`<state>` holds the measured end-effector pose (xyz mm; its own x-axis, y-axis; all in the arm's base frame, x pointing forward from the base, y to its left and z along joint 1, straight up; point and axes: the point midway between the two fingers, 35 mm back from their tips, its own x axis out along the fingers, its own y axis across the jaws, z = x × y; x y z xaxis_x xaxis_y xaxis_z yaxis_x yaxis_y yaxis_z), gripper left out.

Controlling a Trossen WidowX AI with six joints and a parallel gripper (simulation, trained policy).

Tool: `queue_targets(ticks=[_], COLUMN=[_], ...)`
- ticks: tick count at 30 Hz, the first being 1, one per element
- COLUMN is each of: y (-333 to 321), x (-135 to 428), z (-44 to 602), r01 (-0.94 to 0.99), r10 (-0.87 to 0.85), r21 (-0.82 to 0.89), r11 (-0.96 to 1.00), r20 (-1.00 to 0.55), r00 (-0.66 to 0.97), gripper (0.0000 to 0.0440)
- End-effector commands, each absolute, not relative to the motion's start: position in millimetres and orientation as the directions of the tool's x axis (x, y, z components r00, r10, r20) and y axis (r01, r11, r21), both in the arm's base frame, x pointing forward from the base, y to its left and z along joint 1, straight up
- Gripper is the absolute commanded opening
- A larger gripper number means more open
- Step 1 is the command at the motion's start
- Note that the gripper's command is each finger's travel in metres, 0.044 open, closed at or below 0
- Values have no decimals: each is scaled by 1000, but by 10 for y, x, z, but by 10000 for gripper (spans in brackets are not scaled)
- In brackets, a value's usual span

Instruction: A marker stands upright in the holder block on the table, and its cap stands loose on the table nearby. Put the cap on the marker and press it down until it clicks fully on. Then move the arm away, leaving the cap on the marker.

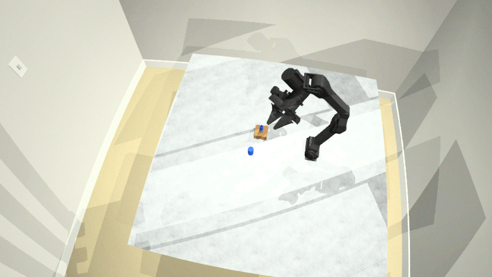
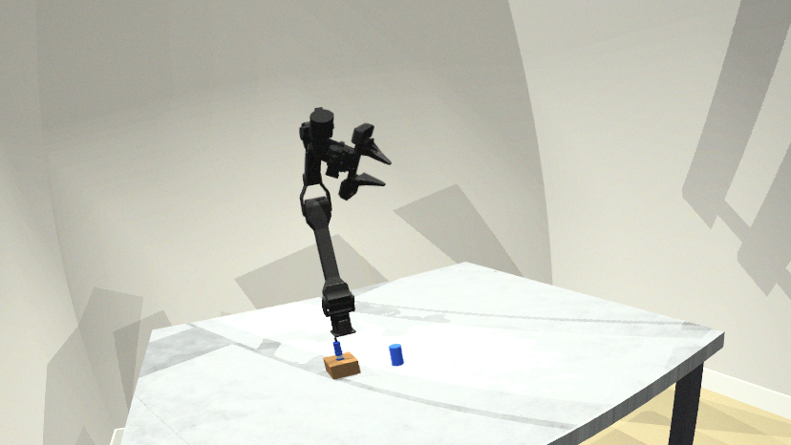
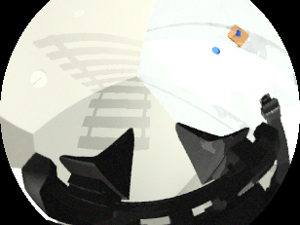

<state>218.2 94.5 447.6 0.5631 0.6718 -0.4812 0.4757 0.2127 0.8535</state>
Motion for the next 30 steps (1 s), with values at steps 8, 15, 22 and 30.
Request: queue_targets(ticks=[8,15,22,30], y=[948,948,943,929], x=[2379,2494,2618,2770], z=[4183,4018,3860,3686], r01=[558,599,630,654], r10=[661,651,636,616], r21=[786,743,703,663], r11=[268,299,331,364], r20=[-571,-618,-659,-698], r00=[487,441,401,365], gripper=[284,298,310,323])
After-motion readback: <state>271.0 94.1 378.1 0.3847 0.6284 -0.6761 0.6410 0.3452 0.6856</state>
